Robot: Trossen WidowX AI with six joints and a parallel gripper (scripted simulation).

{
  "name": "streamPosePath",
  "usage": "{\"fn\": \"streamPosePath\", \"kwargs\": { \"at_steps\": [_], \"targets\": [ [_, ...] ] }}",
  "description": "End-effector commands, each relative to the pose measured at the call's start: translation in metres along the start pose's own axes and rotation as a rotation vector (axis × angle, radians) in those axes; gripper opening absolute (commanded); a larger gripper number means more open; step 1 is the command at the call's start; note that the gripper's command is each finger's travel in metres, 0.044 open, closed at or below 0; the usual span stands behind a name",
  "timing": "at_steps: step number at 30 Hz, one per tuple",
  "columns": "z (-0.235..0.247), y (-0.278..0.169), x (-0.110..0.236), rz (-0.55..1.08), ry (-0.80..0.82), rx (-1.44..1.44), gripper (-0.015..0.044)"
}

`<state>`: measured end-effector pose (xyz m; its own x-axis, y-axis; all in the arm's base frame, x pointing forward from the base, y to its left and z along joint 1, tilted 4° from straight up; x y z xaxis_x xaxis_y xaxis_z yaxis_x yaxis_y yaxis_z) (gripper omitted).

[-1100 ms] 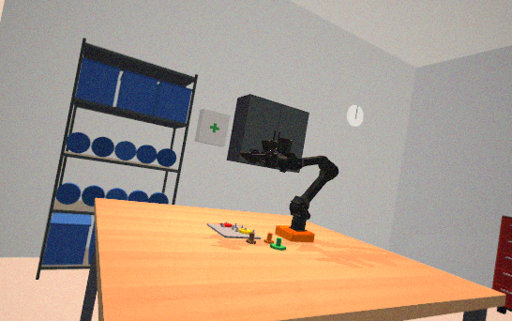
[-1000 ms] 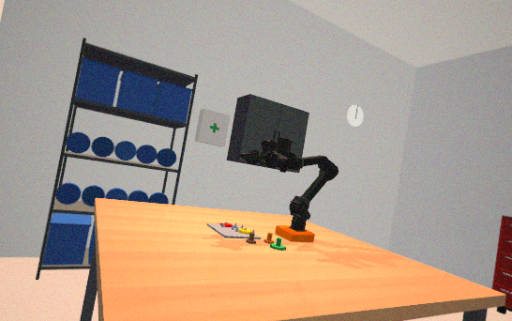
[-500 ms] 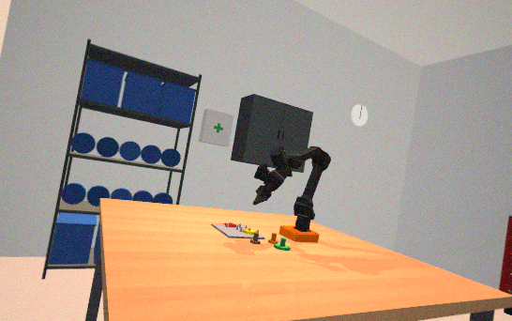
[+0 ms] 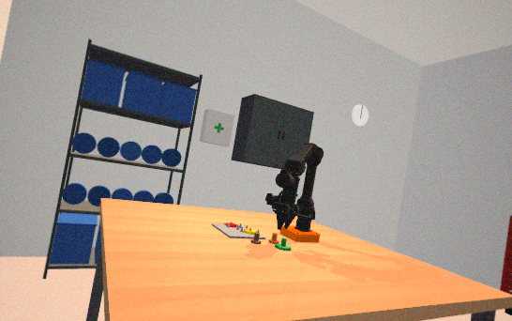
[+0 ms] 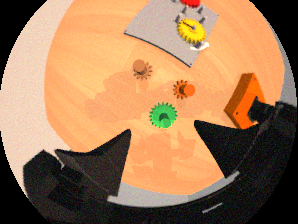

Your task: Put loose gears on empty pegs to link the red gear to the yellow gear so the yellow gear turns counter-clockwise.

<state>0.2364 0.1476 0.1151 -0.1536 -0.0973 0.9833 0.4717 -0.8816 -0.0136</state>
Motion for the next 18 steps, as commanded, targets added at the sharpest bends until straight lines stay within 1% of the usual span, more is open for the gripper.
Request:
{"fn": "streamPosePath", "kwargs": {
  "at_steps": [1, 7, 11, 18],
  "targets": [
    [-0.004, -0.010, -0.004, -0.003, -0.080, -0.065, 0.0440],
    [-0.004, -0.011, -0.004, -0.003, -0.080, -0.065, 0.0440],
    [-0.005, -0.011, -0.018, -0.003, -0.080, -0.065, 0.0440],
    [-0.005, -0.011, -0.020, -0.003, -0.080, -0.065, 0.0440]
  ]
}}
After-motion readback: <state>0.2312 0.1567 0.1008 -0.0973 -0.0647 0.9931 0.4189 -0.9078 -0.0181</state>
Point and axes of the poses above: the point midway between the two fingers, 35 mm back from their tips, its own x axis back along the fingers, its own z axis across the jaws, y = z × x, the point moved 2 cm from there along x, back along the fingers, and after that the axes turned 7 degrees about -x, right-handed, at the moved point
